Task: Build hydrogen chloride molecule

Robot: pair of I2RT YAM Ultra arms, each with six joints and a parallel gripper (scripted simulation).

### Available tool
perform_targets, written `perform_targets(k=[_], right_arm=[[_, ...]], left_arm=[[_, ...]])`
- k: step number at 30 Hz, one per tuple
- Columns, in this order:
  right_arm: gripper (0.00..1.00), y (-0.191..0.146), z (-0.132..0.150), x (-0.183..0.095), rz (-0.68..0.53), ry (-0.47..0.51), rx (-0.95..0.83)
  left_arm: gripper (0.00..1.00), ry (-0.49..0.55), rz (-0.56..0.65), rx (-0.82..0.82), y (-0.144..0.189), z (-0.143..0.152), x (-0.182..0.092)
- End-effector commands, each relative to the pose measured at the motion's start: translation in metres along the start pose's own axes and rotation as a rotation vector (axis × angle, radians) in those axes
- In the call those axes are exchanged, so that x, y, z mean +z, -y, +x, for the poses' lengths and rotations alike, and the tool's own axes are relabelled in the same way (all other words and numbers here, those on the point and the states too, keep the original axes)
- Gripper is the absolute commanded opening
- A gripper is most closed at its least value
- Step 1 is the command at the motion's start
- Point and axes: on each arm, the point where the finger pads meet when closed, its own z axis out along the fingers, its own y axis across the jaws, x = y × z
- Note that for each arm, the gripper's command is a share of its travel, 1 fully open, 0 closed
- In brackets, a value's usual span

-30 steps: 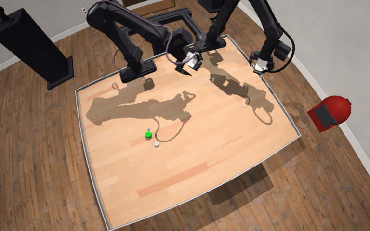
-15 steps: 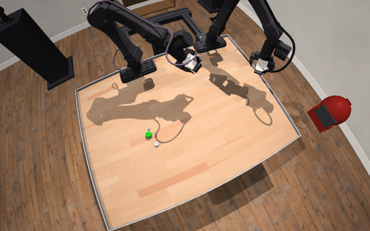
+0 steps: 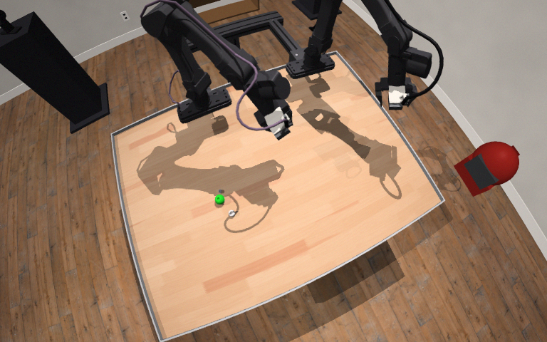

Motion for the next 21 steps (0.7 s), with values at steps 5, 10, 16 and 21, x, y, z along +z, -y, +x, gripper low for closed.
perform_targets(k=[5,10,16,21], right_arm=[[0.54,0.023,-0.031,0.005,0.071,0.015,0.121],[0.54,0.056,-0.049,0.012,0.143,0.012,0.23],[0.54,0.097,-0.063,0.019,0.223,-0.004,0.361],[0.54,0.118,-0.069,0.022,0.261,-0.012,0.425]], left_arm=[[1.0,0.163,-0.172,-0.145,-0.025,-0.041,-0.034],[1.0,0.308,-0.247,-0.223,-0.038,-0.073,-0.069],[1.0,0.448,-0.303,-0.317,-0.042,-0.097,-0.103],[1.0,0.525,-0.328,-0.364,-0.045,-0.109,-0.123]])
